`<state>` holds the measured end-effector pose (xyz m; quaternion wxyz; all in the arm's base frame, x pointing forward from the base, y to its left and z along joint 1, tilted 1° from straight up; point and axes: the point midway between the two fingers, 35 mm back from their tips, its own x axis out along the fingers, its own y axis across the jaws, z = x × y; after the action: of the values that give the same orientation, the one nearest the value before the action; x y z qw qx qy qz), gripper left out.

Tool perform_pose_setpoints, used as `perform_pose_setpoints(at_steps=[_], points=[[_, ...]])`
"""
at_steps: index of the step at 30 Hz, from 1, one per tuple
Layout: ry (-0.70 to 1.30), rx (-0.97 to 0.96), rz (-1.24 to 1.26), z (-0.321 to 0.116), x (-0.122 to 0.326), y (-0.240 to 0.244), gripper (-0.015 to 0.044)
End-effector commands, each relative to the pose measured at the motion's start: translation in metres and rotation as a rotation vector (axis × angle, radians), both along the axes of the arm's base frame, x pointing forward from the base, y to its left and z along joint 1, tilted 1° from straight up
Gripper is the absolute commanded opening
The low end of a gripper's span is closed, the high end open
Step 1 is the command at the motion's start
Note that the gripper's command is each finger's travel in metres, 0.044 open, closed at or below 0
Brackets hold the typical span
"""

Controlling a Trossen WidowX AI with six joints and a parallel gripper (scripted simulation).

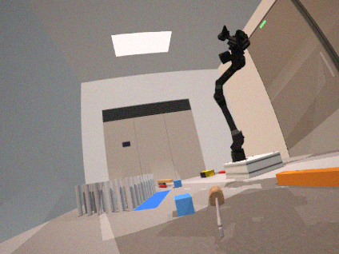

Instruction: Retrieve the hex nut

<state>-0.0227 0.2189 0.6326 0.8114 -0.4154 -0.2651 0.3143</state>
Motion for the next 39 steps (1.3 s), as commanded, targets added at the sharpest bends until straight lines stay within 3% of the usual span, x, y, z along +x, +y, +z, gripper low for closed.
perform_pose_setpoints(at_steps=[1,11,19,30,39], points=[[0.0,0.003,-0.003,0.0,0.001,0.0,0.0426],[-0.042,0.139,-0.192,-0.009,0.031,0.028,0.044],[-0.129,0.226,-0.354,-0.038,0.081,0.071,0.044],[-0.193,0.253,-0.488,-0.106,0.191,0.101,0.044],[-0.135,0.231,-0.573,-0.184,0.299,0.077,0.044]])
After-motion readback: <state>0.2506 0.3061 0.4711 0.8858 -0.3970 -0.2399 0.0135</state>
